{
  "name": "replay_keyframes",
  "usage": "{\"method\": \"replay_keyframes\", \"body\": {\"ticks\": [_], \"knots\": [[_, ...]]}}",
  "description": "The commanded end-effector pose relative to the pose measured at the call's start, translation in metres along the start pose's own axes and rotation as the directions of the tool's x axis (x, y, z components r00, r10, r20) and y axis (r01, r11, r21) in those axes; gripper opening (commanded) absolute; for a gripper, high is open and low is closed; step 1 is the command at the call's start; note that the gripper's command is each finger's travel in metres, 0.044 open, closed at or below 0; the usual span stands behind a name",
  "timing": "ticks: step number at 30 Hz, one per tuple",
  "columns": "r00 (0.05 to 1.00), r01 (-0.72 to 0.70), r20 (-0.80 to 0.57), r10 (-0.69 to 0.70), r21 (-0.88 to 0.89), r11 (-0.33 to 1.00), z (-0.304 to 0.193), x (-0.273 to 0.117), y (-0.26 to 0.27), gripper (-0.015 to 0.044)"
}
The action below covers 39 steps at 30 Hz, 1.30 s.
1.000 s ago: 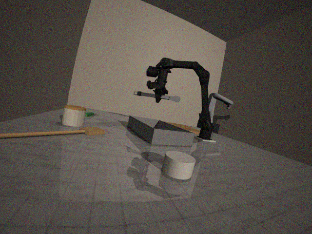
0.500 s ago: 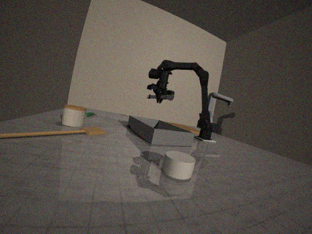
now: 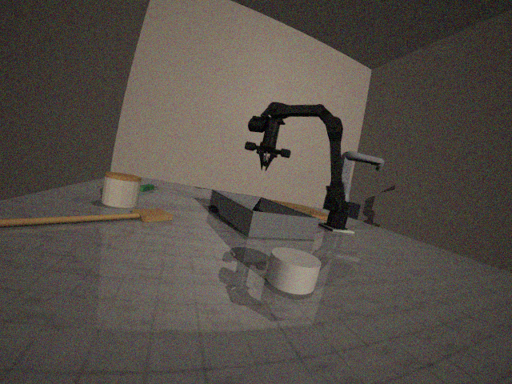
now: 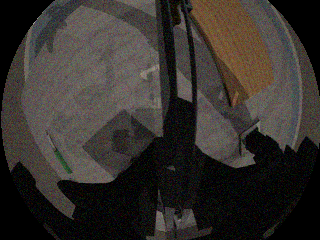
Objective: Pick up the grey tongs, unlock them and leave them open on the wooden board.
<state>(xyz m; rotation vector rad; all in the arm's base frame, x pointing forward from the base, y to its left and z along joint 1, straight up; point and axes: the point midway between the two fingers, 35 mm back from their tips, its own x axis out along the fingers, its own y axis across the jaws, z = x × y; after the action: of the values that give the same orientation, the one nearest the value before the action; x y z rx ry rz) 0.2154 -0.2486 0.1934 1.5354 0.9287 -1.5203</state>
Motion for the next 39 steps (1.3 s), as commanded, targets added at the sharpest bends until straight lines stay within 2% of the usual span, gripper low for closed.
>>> {"method": "replay_keyframes", "body": {"ticks": [1,7,15,39], "knots": [[1.000,-0.001,0.000,0.001,0.210,0.978,0.011,-0.001,-0.005,-0.0150],[1.000,0.000,0.000,0.000,0.416,0.910,0.023,-0.001,-0.010,-0.0150],[1.000,0.000,0.000,0.000,0.431,0.903,0.024,-0.001,-0.011,-0.0150],[1.000,0.004,0.013,-0.005,0.135,0.991,0.119,-0.002,-0.084,-0.0150]]}}
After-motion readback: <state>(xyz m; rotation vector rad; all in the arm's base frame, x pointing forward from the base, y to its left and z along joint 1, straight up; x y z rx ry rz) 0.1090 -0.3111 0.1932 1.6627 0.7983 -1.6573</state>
